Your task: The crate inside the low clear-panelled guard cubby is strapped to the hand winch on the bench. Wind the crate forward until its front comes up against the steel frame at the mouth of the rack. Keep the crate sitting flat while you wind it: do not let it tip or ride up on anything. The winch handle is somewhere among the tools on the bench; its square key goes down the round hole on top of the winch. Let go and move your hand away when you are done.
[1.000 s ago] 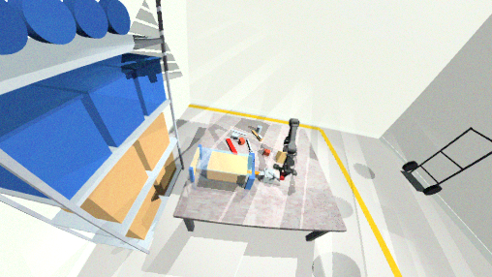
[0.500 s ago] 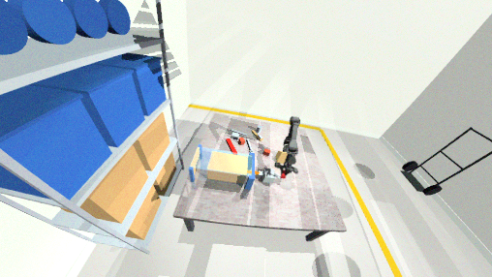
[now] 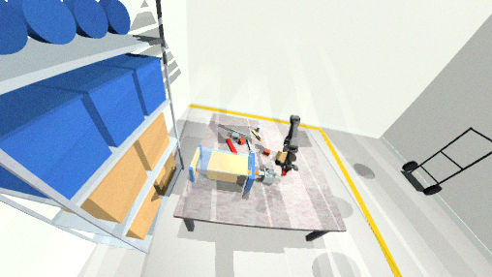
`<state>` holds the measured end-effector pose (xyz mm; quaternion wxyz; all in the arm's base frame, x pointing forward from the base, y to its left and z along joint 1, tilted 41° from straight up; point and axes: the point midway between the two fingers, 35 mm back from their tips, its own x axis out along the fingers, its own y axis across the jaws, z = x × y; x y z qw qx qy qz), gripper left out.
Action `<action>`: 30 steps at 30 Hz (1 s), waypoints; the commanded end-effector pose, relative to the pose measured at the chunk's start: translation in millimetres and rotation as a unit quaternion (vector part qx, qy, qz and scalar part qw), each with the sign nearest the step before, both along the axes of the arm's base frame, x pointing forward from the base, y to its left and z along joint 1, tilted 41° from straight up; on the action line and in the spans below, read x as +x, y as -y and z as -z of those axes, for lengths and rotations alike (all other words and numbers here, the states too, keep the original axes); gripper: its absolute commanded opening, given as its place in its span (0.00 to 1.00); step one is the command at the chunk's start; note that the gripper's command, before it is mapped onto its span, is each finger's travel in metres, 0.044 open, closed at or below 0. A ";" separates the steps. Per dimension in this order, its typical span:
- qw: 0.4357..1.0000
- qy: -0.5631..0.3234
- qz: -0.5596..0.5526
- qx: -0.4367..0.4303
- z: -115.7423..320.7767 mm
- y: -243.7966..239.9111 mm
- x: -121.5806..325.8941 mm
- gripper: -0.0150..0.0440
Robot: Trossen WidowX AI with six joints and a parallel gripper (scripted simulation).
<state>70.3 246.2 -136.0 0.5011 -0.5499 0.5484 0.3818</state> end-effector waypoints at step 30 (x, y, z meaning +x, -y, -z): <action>1.000 0.001 0.001 -0.014 -43.0 58.9 17.7 0.25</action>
